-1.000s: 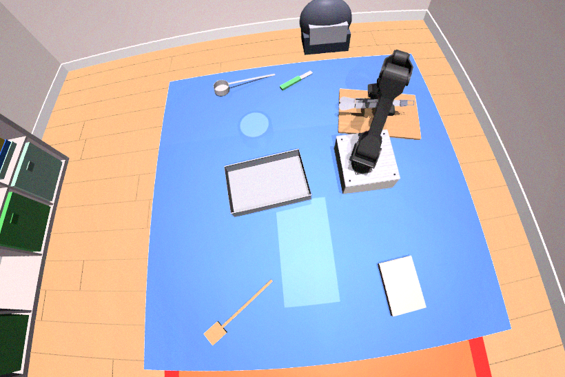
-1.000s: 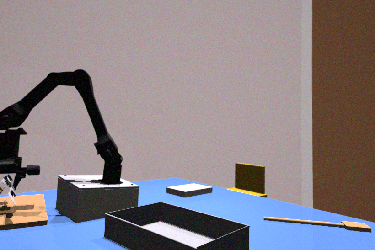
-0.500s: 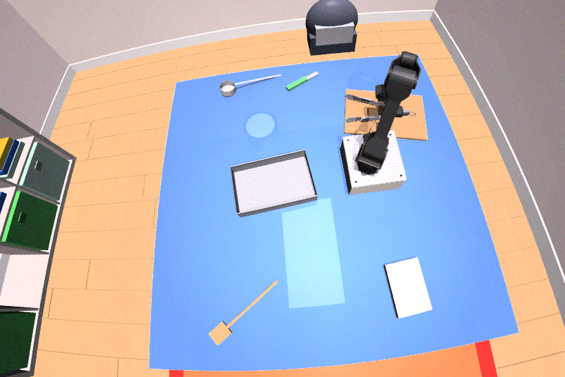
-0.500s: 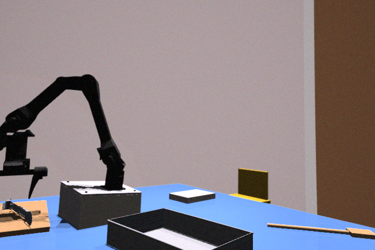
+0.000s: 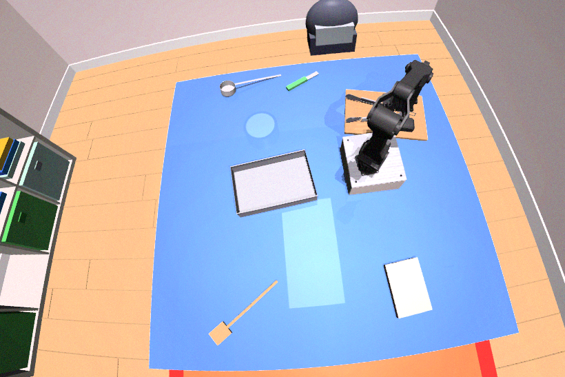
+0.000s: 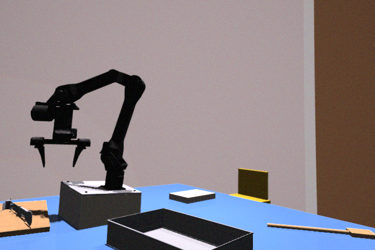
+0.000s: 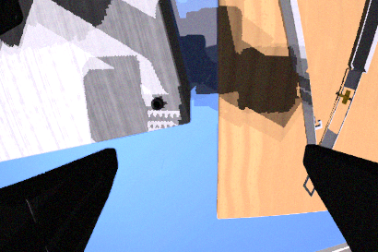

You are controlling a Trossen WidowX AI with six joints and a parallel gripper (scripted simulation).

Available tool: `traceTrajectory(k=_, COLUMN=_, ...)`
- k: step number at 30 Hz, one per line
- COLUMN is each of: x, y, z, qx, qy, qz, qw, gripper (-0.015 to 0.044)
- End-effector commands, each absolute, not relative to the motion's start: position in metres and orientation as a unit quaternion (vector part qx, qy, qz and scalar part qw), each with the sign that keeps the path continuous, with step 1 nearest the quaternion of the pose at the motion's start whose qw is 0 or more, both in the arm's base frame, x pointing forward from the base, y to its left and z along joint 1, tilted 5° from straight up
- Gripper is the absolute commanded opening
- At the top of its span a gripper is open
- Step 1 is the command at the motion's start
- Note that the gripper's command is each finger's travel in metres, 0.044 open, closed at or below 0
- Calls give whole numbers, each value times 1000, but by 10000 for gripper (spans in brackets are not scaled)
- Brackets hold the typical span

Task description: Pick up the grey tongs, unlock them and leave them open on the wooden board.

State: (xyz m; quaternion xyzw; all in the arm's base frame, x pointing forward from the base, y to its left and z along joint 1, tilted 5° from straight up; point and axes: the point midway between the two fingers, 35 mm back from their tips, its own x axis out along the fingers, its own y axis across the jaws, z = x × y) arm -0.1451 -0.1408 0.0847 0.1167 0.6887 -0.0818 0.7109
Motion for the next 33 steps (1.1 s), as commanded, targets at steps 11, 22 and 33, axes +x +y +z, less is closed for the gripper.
traceTrajectory(k=11, x=-143, y=-140, z=135, qx=117, qy=689, qz=-82, qw=711, gripper=440)
traceTrajectory(k=22, x=-143, y=-140, z=135, qx=117, qy=689, qz=-82, qw=711, gripper=440)
traceTrajectory(k=33, x=-143, y=-140, z=135, qx=117, qy=689, qz=-82, qw=711, gripper=440)
